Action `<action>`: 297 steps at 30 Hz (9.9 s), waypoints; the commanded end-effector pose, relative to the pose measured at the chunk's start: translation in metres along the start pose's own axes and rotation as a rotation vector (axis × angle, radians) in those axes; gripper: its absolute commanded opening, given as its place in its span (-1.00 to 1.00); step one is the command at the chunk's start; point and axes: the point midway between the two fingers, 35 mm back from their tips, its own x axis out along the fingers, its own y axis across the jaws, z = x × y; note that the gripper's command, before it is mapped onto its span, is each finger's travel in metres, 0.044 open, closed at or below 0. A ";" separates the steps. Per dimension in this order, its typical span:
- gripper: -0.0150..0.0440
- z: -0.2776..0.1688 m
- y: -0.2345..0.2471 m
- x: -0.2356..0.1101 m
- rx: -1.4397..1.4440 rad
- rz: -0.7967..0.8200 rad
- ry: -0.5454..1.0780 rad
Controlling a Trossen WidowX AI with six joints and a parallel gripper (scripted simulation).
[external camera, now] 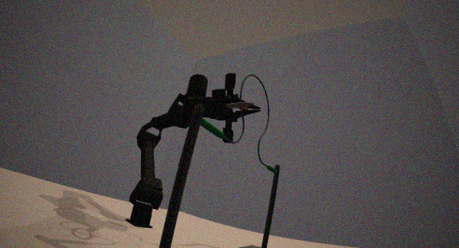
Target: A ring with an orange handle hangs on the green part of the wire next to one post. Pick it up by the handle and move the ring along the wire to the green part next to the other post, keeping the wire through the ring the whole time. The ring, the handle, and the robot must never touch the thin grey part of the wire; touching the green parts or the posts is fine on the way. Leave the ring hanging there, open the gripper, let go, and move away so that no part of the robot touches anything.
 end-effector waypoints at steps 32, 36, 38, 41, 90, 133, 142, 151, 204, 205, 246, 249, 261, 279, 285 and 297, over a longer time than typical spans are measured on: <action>-1.00 0.001 -0.016 0.000 -0.365 -0.263 -0.035; -1.00 0.002 -0.018 0.000 -0.407 -0.292 -0.040; -1.00 0.003 -0.019 -0.001 -0.428 -0.307 -0.043; -1.00 0.003 -0.020 -0.001 -0.459 -0.329 -0.047; -1.00 0.020 -0.038 -0.011 -0.981 -0.689 -0.117; -1.00 0.039 -0.041 -0.023 -1.434 -0.988 -0.180; -1.00 0.043 -0.040 -0.026 -1.530 -1.050 -0.193; -1.00 0.047 -0.039 -0.029 -1.625 -1.110 -0.205; -1.00 0.064 -0.021 -0.043 -2.192 -1.461 -0.273; -1.00 0.064 -0.021 -0.043 -2.203 -1.467 -0.274; -1.00 0.067 0.000 -0.048 -2.648 -1.743 -0.310; -1.00 0.067 0.002 -0.048 -2.680 -1.763 -0.313; -1.00 0.066 0.008 -0.048 -2.804 -1.840 -0.320; -1.00 0.063 0.017 -0.047 -2.999 -1.964 -0.330; -1.00 0.062 0.020 -0.046 -3.064 -2.005 -0.333; -1.00 0.059 0.026 -0.045 -3.194 -2.088 -0.339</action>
